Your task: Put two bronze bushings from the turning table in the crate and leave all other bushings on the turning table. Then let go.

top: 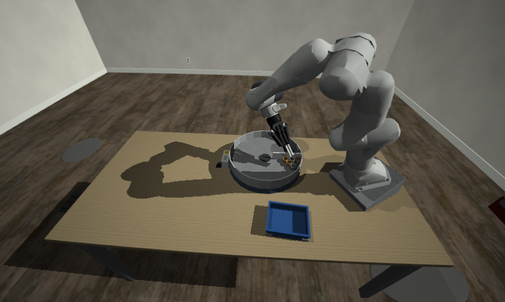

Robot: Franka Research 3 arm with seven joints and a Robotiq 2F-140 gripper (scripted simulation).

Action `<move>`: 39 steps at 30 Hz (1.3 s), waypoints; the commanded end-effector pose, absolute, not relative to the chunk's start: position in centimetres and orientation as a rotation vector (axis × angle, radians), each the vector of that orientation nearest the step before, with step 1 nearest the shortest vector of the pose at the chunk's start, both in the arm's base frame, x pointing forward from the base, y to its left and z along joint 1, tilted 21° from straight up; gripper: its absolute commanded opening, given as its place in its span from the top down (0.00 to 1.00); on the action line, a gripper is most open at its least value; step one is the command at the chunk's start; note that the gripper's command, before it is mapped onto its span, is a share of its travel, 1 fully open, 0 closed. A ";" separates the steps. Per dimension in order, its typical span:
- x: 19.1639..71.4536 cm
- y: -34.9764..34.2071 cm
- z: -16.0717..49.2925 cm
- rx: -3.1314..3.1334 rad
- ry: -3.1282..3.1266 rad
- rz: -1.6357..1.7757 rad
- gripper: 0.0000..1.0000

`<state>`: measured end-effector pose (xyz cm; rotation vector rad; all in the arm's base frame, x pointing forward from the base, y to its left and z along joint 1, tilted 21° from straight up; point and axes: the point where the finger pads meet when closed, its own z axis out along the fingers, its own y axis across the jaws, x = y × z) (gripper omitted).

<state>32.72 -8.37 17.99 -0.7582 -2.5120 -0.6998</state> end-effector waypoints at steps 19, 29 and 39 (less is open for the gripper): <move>33.4 -8.0 15.9 -0.765 -2.506 -0.696 0.94; 33.4 -8.0 15.9 -0.765 -2.506 -0.696 0.94; 33.4 -8.0 15.9 -0.765 -2.506 -0.696 0.94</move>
